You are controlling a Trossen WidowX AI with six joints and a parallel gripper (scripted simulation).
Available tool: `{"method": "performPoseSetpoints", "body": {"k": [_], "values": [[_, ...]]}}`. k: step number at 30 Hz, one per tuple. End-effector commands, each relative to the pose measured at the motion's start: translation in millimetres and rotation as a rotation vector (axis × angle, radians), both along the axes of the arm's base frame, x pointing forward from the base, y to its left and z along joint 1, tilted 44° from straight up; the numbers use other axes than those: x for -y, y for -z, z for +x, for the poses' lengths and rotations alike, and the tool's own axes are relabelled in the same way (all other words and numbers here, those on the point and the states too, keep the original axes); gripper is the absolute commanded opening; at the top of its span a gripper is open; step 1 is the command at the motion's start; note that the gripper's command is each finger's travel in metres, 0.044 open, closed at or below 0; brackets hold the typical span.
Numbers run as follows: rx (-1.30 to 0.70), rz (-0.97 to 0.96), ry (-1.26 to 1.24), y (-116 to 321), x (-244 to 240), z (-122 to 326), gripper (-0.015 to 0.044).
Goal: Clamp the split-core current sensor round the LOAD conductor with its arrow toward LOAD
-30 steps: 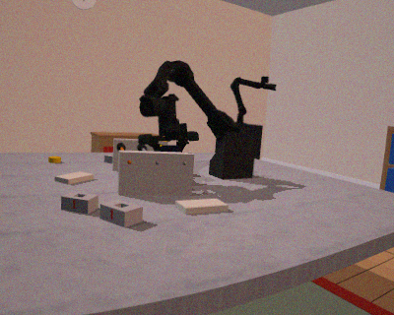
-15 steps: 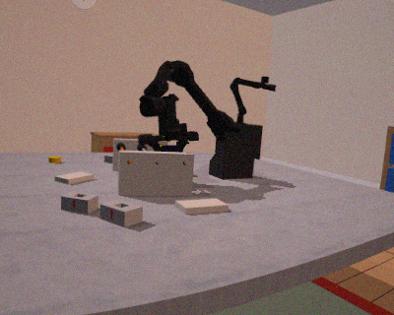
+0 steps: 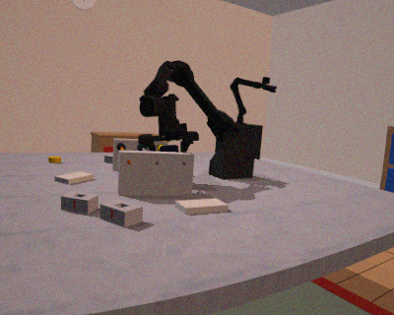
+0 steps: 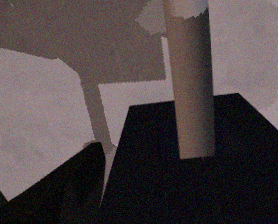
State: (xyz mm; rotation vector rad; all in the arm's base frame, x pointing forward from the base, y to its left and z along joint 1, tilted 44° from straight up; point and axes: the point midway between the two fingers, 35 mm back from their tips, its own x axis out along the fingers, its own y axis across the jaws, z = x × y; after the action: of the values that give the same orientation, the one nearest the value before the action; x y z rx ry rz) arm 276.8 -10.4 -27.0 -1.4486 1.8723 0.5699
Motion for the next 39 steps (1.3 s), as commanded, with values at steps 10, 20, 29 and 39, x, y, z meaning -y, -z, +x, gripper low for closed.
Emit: {"method": "performPoseSetpoints", "body": {"k": [10,20,29,39], "values": [[0.032,-0.018,-0.023,-33,-33,5,0.0440],[0.081,-0.041,-0.058,-84,-78,0,0.0440],[0.081,-0.041,-0.058,-84,-78,0,0.0440],[0.081,-0.041,-0.058,-84,-78,0,0.0440]]}}
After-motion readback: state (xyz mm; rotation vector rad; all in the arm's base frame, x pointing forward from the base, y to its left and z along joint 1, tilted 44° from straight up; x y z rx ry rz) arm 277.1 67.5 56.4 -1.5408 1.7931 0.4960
